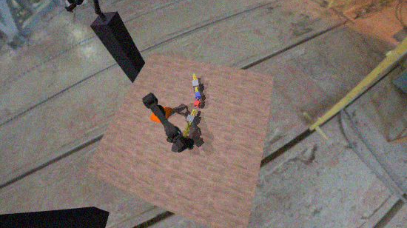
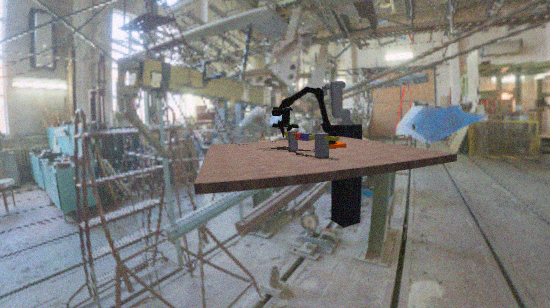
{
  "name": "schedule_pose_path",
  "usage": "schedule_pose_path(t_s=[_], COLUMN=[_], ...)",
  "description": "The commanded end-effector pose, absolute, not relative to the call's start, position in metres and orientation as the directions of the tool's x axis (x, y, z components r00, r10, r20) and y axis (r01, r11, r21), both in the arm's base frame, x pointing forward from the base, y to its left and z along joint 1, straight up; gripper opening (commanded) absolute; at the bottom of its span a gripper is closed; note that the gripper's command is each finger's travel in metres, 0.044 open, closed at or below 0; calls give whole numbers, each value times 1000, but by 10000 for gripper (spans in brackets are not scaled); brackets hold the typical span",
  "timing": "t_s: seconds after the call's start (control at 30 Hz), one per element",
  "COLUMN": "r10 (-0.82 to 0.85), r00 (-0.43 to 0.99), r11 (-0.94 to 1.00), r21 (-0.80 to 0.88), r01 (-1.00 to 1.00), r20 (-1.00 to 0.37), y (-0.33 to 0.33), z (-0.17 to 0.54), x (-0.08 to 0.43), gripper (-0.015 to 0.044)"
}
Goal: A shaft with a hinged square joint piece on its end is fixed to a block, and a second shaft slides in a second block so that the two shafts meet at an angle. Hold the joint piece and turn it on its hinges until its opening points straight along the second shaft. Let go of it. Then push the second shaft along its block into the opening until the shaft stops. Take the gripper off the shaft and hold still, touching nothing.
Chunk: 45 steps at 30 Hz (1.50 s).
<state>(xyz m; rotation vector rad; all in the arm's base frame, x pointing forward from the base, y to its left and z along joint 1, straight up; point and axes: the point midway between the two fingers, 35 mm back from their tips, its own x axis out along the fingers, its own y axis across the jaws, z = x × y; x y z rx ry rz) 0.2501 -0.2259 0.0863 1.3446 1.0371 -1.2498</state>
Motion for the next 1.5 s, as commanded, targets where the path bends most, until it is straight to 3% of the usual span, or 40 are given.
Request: schedule_pose_path(t_s=[0.0, 1.47], r10=[-25, -14], r00=[66, 24], r11=[-153, -153], r21=[69, 26], r01=[986, 988], r20=[-998, -1000], y=[-221, -153], z=[84, 83], x=[251, 262], gripper=[0, 0])
